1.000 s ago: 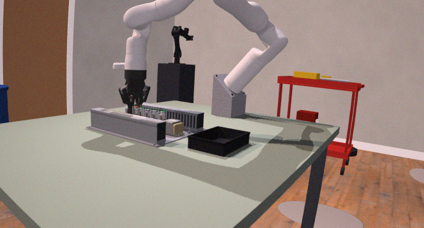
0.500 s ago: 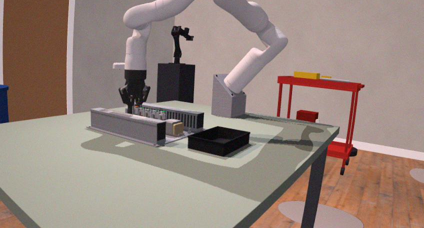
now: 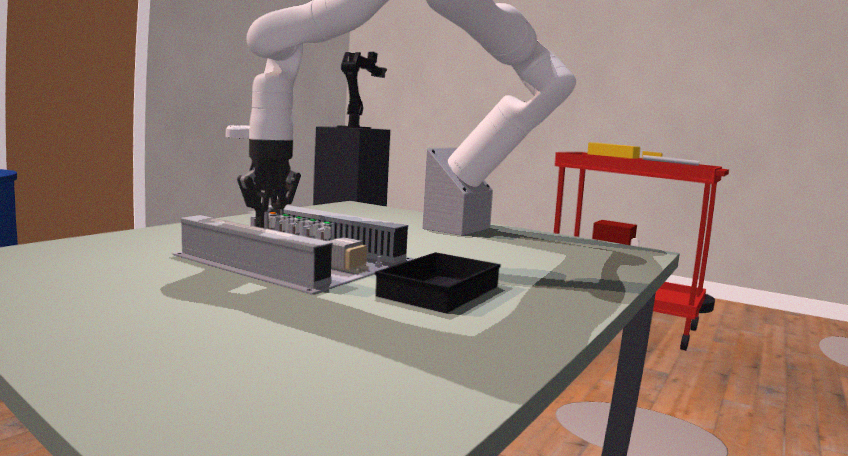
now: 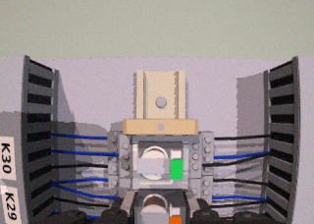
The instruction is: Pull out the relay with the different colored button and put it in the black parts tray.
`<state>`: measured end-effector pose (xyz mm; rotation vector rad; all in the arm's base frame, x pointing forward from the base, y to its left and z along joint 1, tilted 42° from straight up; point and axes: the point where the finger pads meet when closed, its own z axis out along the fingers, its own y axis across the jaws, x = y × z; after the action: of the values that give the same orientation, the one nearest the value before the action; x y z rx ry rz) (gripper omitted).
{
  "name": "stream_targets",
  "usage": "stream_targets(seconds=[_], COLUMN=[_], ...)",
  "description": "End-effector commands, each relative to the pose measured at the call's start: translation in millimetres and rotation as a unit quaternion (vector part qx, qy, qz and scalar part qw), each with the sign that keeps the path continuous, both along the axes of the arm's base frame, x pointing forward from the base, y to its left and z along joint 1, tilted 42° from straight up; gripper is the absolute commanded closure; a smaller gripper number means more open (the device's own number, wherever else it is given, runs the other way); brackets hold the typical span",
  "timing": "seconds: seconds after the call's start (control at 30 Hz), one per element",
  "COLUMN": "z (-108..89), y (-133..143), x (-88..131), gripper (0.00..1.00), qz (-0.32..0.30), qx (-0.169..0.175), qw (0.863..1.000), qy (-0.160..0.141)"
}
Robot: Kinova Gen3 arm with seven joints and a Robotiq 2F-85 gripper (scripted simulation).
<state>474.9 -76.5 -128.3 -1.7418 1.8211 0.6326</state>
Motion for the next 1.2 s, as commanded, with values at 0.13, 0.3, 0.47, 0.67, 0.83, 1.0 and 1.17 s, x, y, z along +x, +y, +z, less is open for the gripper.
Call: stream_targets(seconds=[0.13, 0.3, 0.47, 0.67, 0.83, 1.0, 1.17], z=[0.4, 0.5, 0.8, 1.3, 2.2, 3.5, 4.5], y=[-0.9, -0.9, -1.2, -1.6, -2.4, -3.6, -4.5], x=[0.4, 0.4, 0.4, 0.4, 0.3, 0.2, 0.1], gripper=[1.00, 1.00, 1.00, 1.00, 1.00, 1.00, 1.00], qz=[-0.001, -0.001, -0.001, -0.001, -0.001, -0.001, -0.001], qx=[-0.001, -0.001, -0.001, -0.001, -0.001, -0.001, -0.001], qw=[1.000, 1.000, 1.000, 1.000, 1.000, 1.000, 1.000], qy=[-0.001, -0.001, -0.001, -0.001, -0.001, -0.001, -0.001])
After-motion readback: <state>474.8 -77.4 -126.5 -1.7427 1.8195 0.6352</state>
